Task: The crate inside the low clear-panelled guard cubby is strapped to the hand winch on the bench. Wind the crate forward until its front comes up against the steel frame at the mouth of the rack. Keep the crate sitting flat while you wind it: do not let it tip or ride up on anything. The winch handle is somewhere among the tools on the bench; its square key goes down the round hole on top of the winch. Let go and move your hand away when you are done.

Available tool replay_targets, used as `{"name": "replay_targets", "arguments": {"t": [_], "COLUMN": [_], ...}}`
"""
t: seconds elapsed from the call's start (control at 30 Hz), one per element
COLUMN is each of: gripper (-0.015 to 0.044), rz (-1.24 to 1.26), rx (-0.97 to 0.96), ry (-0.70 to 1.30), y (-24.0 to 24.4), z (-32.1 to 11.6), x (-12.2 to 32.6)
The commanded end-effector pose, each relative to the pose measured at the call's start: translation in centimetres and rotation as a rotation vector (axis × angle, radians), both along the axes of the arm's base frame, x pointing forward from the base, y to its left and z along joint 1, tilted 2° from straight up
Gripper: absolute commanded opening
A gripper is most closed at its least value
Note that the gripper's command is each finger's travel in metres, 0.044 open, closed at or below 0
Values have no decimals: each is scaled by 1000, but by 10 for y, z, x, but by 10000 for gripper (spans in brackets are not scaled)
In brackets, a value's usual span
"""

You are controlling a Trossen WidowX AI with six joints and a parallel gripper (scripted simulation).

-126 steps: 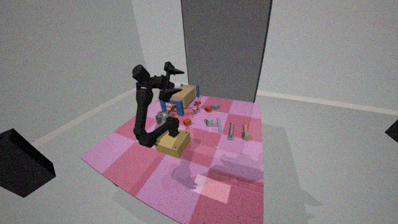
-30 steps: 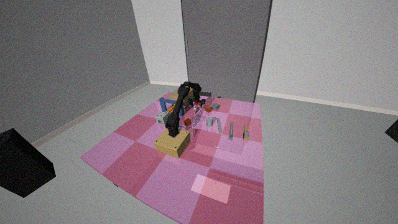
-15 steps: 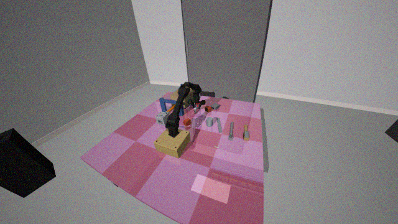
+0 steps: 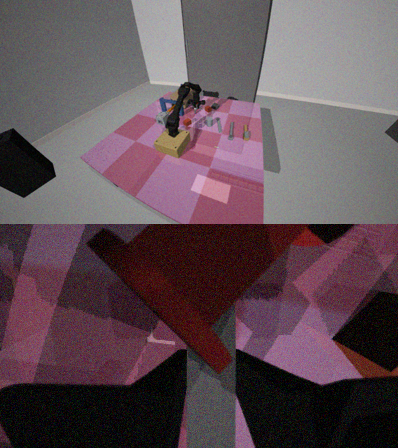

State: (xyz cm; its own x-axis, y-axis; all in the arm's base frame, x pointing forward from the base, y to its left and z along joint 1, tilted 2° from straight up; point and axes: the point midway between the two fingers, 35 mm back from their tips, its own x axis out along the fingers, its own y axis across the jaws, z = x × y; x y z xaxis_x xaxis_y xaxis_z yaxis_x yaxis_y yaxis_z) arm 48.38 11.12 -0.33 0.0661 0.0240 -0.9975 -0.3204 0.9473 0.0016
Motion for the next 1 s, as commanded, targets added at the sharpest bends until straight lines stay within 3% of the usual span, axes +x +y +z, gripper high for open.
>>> {"name": "replay_targets", "arguments": {"t": [0.0, 0.2, 0.53, 0.97], "gripper": [6, 0, 0, 0], "rz": [0, 0, 0, -133], "rx": [0, 0, 1, 19], "ry": [-2, -2, 8, -14], "y": [0, -1, -20, 13], "z": [1, 9, 111, 124], "x": [0, -4, -83, -106]}}
